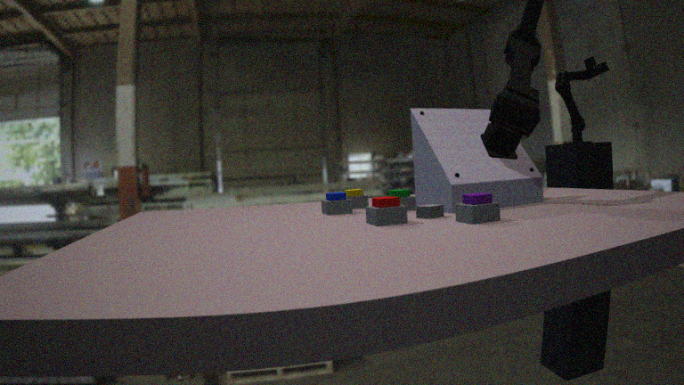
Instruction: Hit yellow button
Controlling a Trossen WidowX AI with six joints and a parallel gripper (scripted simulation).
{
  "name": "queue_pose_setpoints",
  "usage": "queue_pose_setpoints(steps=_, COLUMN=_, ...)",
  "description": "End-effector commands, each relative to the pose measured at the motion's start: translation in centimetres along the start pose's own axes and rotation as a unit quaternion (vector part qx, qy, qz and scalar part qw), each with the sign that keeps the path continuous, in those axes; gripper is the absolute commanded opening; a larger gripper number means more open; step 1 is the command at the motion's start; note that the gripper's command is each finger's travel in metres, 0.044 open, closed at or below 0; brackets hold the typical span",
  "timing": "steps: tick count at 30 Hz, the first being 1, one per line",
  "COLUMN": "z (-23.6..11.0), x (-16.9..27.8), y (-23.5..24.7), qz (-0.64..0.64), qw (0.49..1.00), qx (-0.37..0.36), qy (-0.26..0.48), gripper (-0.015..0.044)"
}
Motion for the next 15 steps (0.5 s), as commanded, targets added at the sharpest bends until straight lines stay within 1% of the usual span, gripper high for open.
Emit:
queue_pose_setpoints(steps=1, z=0.4, x=0.3, y=-0.2, qz=0.004, qw=1.0, qx=0.003, qy=0.006, gripper=0.04)
queue_pose_setpoints(steps=2, z=1.5, x=1.3, y=-0.7, qz=0.017, qw=1.0, qx=0.013, qy=0.023, gripper=0.04)
queue_pose_setpoints(steps=4, z=5.4, x=5.1, y=-1.9, qz=0.028, qw=0.995, qx=0.037, qy=0.083, gripper=0.04)
queue_pose_setpoints(steps=6, z=6.6, x=6.3, y=-2.1, qz=0.023, qw=0.994, qx=0.042, qy=0.102, gripper=0.04)
queue_pose_setpoints(steps=9, z=9.4, x=9.5, y=-2.8, qz=0.01, qw=0.987, qx=0.053, qy=0.149, gripper=0.04)
queue_pose_setpoints(steps=15, z=15.0, x=18.5, y=-5.6, qz=-0.02, qw=0.96, qx=0.083, qy=0.268, gripper=0.04)
Point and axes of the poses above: the point midway between the two fingers, 35 mm back from their tips, its own z axis out along the fingers, its own y axis across the jaws, x = y × z, the point moved 2 cm from there along -z, back along the fingers, and after that the axes turned 2 degrees about -z, right-handed, at the moved point
